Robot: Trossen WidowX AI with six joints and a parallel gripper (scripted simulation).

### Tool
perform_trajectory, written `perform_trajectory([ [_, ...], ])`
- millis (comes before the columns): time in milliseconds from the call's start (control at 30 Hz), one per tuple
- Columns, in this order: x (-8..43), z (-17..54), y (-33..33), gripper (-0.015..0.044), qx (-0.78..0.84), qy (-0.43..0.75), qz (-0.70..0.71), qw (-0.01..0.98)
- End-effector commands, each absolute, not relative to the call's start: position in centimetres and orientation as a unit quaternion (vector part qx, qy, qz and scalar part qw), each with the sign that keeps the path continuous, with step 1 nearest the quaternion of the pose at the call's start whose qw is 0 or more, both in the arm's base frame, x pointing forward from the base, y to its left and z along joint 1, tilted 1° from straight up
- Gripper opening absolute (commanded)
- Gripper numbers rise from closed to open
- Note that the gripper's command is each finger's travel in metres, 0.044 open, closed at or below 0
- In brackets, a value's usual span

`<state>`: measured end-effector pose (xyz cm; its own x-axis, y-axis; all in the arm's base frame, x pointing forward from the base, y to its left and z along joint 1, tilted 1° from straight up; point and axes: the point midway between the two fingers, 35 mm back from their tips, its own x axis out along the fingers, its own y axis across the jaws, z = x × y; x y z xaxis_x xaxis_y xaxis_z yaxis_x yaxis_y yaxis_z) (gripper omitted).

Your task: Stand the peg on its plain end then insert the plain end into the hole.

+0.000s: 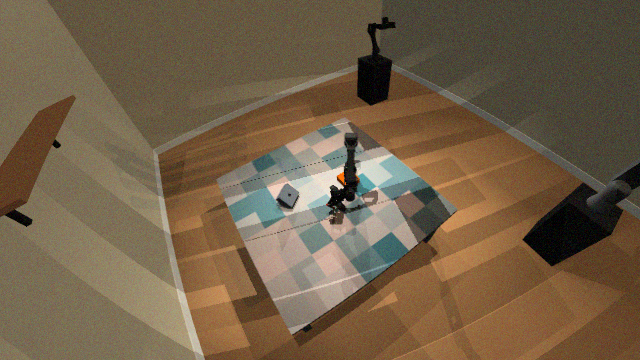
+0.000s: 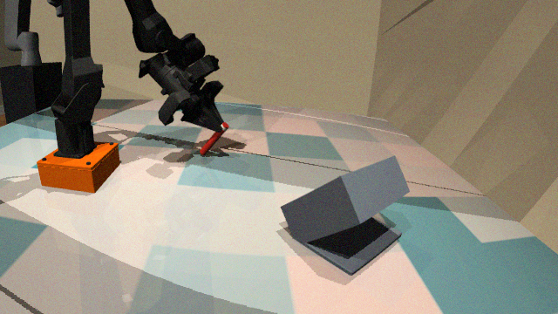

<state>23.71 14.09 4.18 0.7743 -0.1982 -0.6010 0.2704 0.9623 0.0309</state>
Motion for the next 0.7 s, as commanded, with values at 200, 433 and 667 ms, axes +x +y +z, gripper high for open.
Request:
perform_trajectory([
  [200,23.0,4.2,14.2,0.0049,0.052,0.271,-0.129,0.953],
  [433,22.6,4.2,14.3,0.0049,0.048,0.242,-0.13,0.96],
  [667,22.1,4.2,14.4,0.0049,0.044,0.213,-0.132,0.967],
])
